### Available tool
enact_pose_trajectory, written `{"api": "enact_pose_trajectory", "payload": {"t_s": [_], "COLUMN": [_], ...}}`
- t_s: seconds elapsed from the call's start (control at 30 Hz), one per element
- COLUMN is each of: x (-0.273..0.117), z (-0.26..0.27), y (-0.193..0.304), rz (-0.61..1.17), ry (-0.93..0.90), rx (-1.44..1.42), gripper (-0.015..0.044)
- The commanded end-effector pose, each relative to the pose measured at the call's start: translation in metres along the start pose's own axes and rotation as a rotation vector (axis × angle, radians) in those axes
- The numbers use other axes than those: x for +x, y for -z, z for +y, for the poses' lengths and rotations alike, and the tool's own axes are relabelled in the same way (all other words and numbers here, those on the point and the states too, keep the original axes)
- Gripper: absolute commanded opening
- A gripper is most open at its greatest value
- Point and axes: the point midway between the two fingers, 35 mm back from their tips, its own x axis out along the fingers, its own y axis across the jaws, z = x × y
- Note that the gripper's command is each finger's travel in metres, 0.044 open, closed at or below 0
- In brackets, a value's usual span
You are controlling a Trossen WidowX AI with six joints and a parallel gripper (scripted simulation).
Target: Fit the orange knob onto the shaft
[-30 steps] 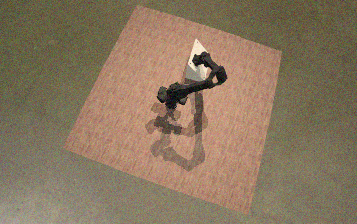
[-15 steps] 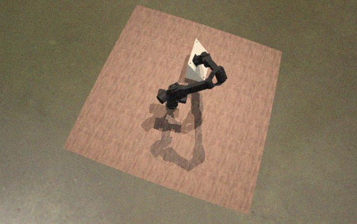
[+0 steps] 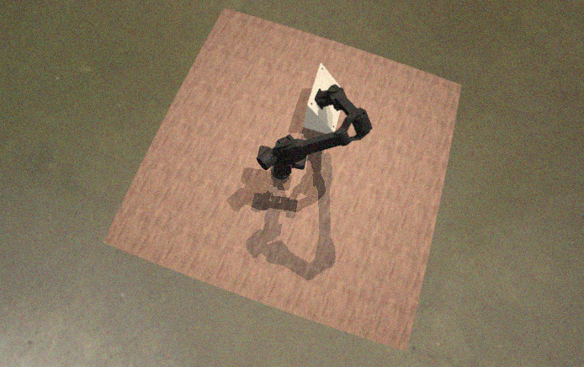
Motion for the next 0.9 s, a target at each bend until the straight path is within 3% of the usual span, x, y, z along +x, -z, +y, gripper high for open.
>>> {"api": "enact_pose_trajectory", "payload": {"t_s": [0.0,0.2,0.43,0.87], "x": [-0.0006,-0.0046,-0.0035,-0.0001], "z": [0.0014,0.0031,0.0026,-0.0003], "y": [0.0012,0.0018,0.0002,-0.0009], "rz": [0.001,0.001,0.000,0.000], "ry": [-0.004,-0.004,-0.004,-0.004], "rx": [-0.003,-0.012,-0.212,-0.212], "gripper": [0.0000,0.0000,0.0000,0.0000]}}
